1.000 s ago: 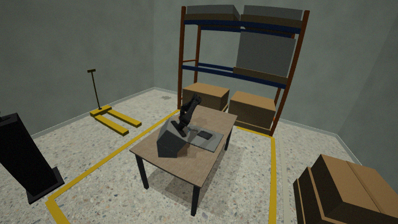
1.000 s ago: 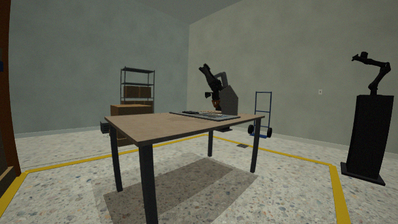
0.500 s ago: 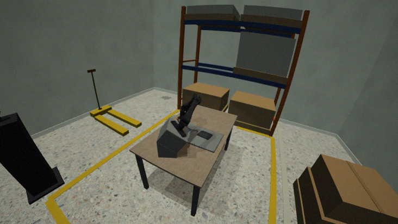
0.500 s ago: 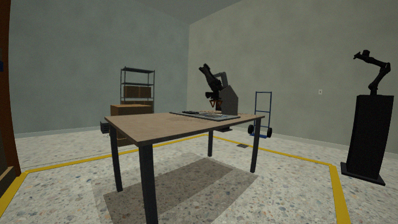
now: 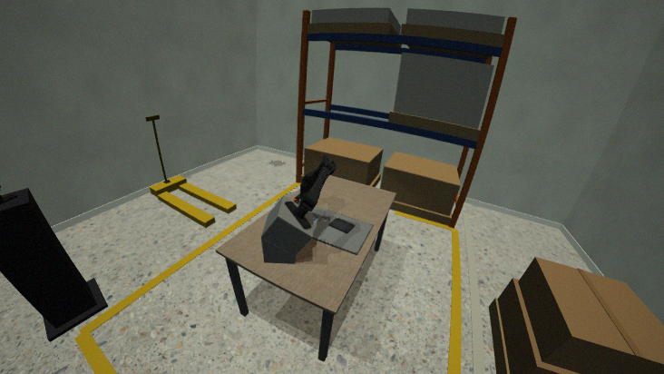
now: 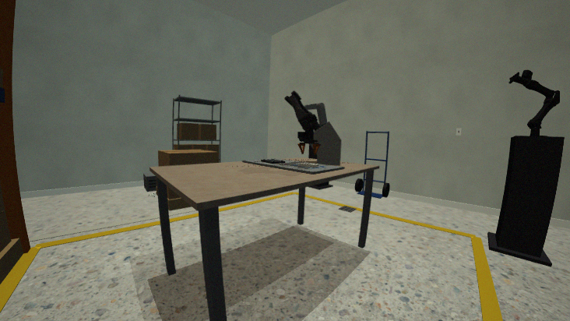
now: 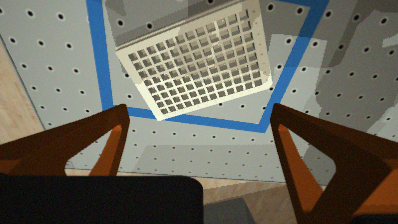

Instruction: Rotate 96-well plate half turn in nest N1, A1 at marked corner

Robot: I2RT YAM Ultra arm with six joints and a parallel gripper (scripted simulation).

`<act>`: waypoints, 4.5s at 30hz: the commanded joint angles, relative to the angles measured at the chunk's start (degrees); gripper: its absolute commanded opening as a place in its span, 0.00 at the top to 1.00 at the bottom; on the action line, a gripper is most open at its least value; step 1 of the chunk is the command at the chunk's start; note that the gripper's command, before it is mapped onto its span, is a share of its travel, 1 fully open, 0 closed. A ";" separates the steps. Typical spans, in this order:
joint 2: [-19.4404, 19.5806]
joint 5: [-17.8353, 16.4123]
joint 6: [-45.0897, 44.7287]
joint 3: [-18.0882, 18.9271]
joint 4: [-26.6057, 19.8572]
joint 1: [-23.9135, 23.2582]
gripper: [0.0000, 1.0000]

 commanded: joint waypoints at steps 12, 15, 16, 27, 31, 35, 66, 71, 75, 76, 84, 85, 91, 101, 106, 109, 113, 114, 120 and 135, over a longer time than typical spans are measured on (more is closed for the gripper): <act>-0.47 0.27 -19.40 0.13 0.02 0.92 0.00; -0.47 0.27 -19.40 0.13 0.02 0.92 0.00; -0.47 0.27 -19.40 0.13 0.02 0.92 0.00; -0.47 0.27 -19.41 0.12 0.03 0.92 0.00; -0.47 0.27 -19.41 0.12 0.03 0.91 0.00; -0.47 0.27 -19.41 0.12 0.03 0.91 0.00; -0.46 0.26 -59.50 0.14 0.00 0.93 0.00; -0.46 0.26 -69.05 0.14 0.00 0.93 0.00; -0.46 0.26 -76.69 0.14 0.00 0.93 0.00; -0.46 0.26 -76.69 0.14 0.00 0.93 0.00; -0.46 0.26 -90.06 0.14 0.00 0.93 0.00; -0.46 0.26 -91.97 0.14 -0.01 0.93 0.00; -0.46 0.26 -103.42 0.14 -0.01 0.93 0.00; -0.47 0.26 -109.40 0.13 0.01 0.92 0.00; -0.46 0.26 -109.39 0.12 0.00 0.93 0.00; -0.47 0.26 -109.40 0.12 0.01 0.92 0.00; -0.47 0.26 -109.41 0.12 0.02 0.92 0.00; -0.47 0.26 -109.41 0.12 0.02 0.91 0.00; -0.47 0.26 -109.41 0.12 0.02 0.91 0.00; -0.47 0.26 -109.41 0.12 0.02 0.91 0.00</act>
